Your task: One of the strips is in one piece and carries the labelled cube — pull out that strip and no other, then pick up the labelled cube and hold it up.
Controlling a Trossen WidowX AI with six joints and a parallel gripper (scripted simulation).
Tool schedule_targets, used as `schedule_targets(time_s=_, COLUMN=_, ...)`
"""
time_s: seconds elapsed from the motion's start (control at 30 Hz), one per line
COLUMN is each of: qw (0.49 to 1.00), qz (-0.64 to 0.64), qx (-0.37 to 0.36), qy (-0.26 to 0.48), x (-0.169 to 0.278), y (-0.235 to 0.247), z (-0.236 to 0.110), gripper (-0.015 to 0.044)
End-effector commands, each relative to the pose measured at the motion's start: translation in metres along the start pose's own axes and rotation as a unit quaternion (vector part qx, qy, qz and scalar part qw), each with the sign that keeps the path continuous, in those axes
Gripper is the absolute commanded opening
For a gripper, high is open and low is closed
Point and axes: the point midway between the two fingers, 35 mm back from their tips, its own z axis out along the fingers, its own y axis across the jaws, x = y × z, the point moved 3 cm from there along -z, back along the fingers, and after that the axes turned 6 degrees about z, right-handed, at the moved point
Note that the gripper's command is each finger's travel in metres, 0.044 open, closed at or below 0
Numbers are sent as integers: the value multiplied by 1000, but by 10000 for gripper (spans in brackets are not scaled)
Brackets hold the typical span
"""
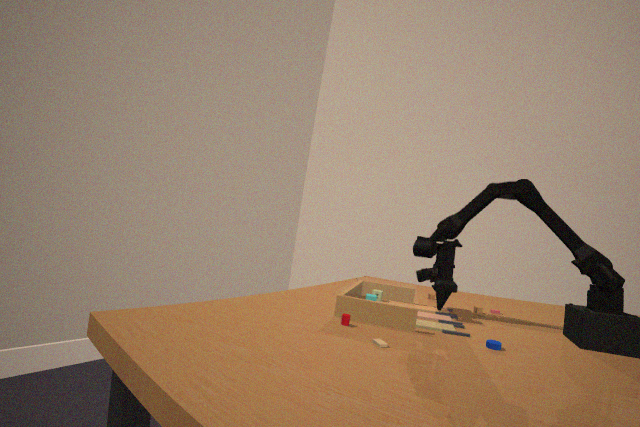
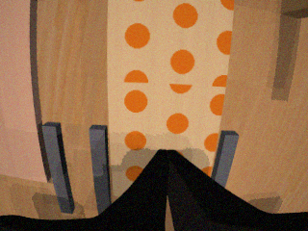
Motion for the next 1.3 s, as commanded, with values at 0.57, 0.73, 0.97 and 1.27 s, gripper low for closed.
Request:
schedule_targets(time_s=0.57, qw=1000, qz=-3, qx=-3, qy=1, x=1, y=1, z=4, gripper=0)
schedule_targets(time_s=0.73, qw=1000, qz=-3, qx=-3, qy=1, x=1, y=1, z=4, gripper=0)
schedule_targets(time_s=0.97, qw=1000, qz=-3, qx=-3, qy=1, x=1, y=1, z=5, gripper=0)
schedule_targets(time_s=1.27, qw=1000, qz=-3, qx=-3, qy=1, x=0, y=1, z=6, gripper=0)
